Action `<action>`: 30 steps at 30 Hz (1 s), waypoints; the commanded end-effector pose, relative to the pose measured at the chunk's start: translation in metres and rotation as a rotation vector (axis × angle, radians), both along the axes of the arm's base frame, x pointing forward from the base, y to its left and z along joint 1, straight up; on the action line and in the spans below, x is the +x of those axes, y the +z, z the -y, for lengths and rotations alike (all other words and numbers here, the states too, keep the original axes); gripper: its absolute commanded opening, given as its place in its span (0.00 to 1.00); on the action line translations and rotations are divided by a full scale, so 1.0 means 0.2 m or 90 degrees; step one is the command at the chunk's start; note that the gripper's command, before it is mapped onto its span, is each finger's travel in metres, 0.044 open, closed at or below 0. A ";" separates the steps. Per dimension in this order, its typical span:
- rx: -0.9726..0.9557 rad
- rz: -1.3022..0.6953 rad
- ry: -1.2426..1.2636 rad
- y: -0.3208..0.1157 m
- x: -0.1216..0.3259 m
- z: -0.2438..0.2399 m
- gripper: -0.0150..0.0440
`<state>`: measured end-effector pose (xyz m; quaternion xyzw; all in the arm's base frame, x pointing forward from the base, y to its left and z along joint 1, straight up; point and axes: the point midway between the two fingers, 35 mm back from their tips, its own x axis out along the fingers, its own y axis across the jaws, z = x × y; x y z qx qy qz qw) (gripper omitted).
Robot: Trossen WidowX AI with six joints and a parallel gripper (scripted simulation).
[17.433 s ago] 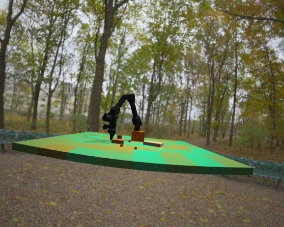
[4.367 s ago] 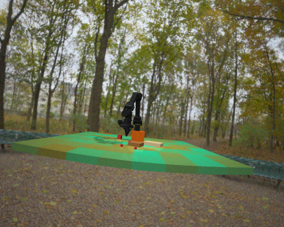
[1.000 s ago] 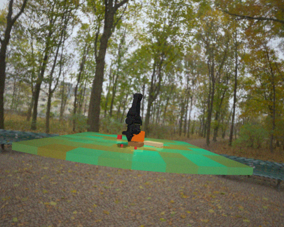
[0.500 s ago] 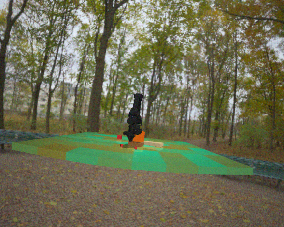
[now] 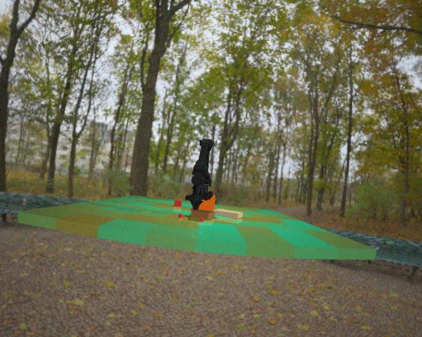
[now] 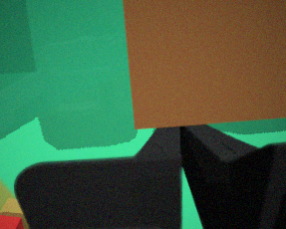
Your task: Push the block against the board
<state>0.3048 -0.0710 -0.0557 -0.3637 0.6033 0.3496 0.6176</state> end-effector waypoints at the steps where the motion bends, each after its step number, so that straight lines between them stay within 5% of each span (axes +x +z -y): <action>1: 0.003 -0.001 0.000 0.00 0.01 -0.02 0.25; 30: 0.003 -0.001 0.004 0.00 0.01 0.01 0.25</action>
